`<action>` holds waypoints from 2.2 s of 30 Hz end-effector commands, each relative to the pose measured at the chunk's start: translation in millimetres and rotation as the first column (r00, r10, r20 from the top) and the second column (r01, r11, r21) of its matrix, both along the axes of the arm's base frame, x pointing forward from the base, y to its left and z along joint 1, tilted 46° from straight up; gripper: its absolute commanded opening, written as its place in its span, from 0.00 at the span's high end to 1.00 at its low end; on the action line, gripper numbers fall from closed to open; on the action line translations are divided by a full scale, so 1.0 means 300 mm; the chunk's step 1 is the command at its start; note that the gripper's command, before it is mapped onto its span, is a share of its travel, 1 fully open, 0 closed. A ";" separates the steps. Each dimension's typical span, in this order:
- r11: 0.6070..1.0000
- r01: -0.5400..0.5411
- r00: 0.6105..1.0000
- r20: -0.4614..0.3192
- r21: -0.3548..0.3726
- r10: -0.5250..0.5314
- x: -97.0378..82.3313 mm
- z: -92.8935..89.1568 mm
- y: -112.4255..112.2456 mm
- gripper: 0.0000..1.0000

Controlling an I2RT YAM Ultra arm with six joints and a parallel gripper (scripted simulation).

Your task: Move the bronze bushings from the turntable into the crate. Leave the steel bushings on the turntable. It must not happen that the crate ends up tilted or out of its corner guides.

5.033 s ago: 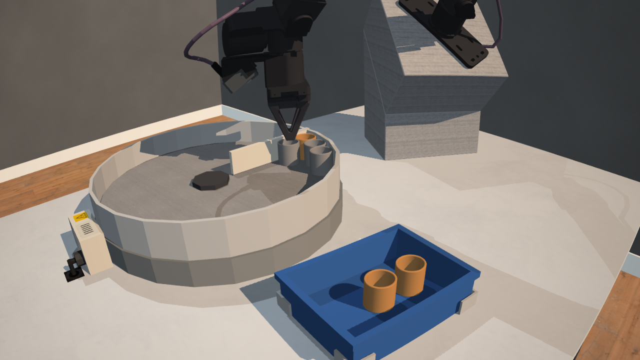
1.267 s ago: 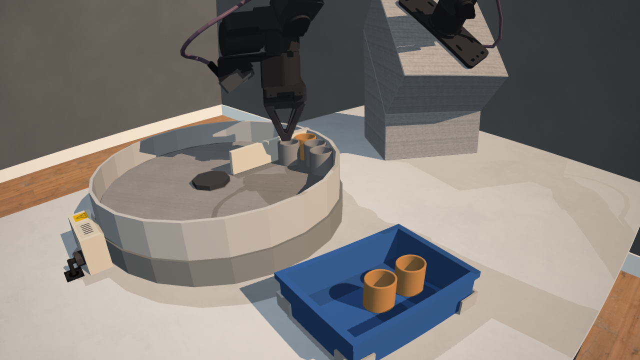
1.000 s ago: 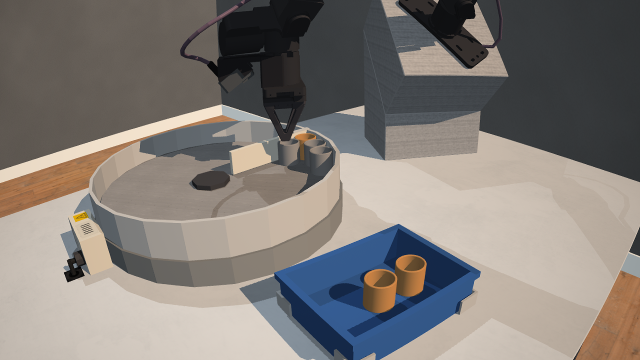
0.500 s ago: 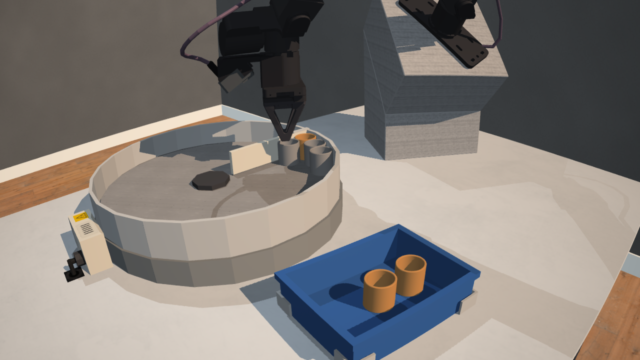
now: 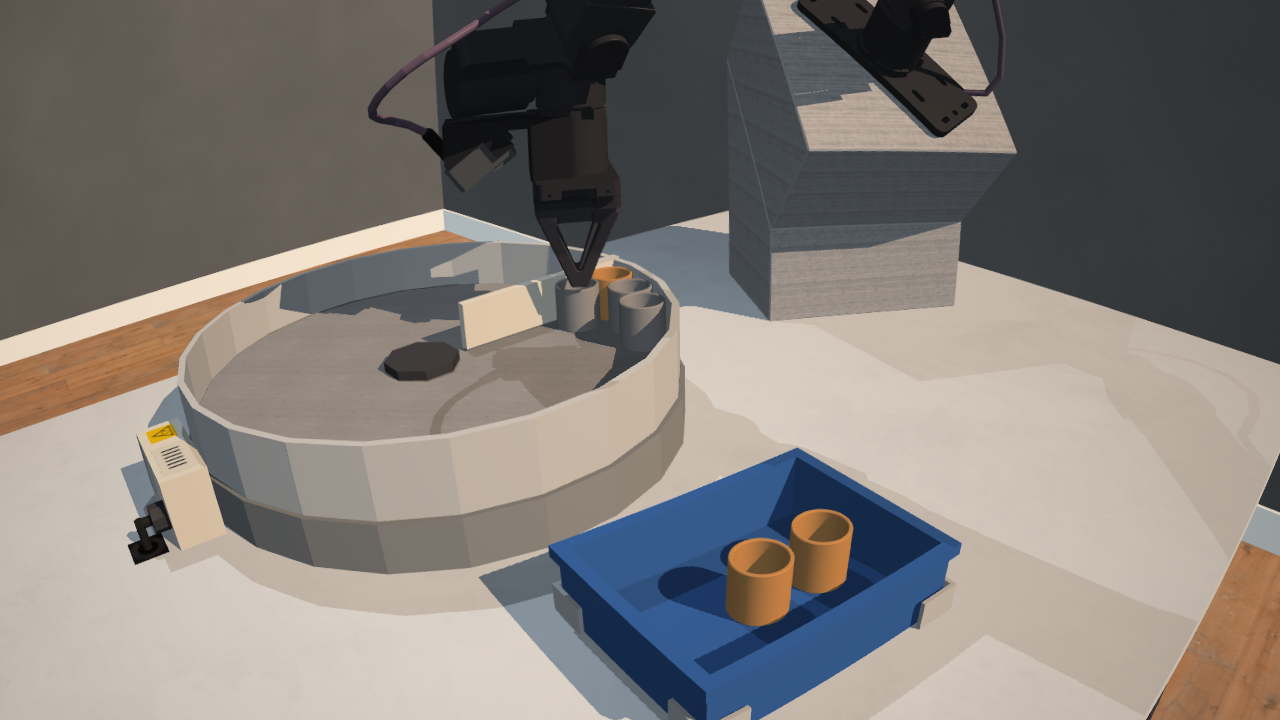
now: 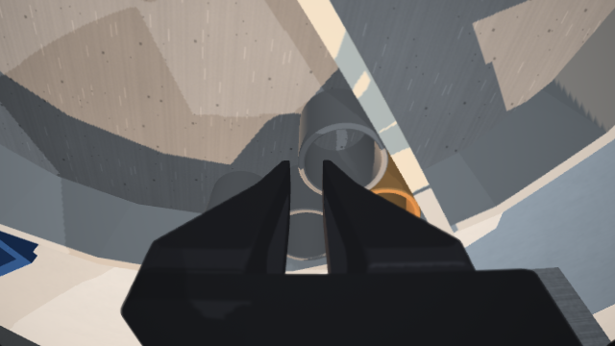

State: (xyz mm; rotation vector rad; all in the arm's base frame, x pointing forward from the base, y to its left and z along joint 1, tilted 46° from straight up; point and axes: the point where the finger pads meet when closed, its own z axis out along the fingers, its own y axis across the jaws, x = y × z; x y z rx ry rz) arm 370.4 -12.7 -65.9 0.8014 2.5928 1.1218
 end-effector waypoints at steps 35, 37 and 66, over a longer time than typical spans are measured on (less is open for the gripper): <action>0.999 0.031 1.000 0.005 -0.007 -0.031 0.005 -0.020 -0.027 0.85; 0.999 0.031 1.000 0.005 -0.007 -0.031 0.005 -0.020 -0.027 0.85; 1.000 0.024 0.999 0.026 -0.016 -0.024 0.039 0.033 -0.045 0.85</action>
